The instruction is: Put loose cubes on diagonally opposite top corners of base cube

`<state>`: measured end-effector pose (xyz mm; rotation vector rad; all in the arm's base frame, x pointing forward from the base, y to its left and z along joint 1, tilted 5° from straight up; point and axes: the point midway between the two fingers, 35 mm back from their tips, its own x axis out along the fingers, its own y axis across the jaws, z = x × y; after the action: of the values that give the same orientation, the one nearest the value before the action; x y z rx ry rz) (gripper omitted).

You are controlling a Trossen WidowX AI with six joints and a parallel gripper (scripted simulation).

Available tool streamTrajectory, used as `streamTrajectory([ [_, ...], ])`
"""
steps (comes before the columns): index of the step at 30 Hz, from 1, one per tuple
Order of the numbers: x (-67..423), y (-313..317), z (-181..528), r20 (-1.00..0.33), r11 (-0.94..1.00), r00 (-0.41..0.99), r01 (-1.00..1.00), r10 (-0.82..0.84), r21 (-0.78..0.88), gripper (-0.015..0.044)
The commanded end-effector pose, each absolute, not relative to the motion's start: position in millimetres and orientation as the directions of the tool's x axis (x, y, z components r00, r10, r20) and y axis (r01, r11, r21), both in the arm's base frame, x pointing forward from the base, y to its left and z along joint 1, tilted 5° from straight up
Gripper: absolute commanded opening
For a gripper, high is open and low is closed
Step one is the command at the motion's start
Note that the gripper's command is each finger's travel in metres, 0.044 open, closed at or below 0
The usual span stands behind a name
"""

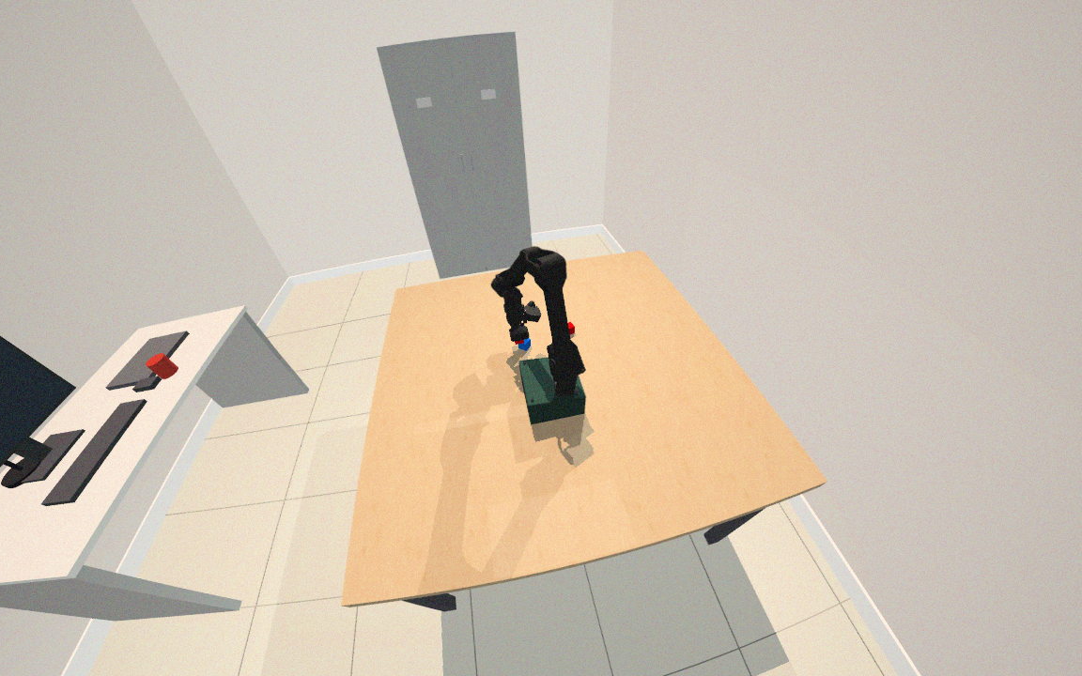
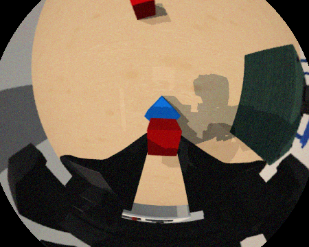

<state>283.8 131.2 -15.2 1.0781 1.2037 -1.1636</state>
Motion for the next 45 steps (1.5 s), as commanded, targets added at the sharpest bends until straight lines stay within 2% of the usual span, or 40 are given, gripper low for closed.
streamTrajectory([
  [1, 283.7, 131.8, -16.0, -0.998, 0.107, 0.003, 0.994, -0.068, -0.004, 0.0105],
  [8, 283.7, 131.8, -16.0, -0.998, 0.107, 0.003, 0.994, -0.068, -0.004, 0.0105],
  [12, 283.7, 131.8, -16.0, -0.998, 0.107, 0.003, 0.994, -0.068, -0.004, 0.0205],
  [41, 283.9, 133.4, 15.0, -0.997, 0.106, 0.005, 0.994, -0.072, -0.003, 0.0205],
  [43, 285.8, 130.8, 13.3, -0.997, 0.112, 0.005, 0.994, -0.073, -0.004, 0.0258],
  [45, 291.0, 123.5, 15.8, -0.997, 0.119, 0.008, 0.993, -0.072, -0.001, 0.0265],
])
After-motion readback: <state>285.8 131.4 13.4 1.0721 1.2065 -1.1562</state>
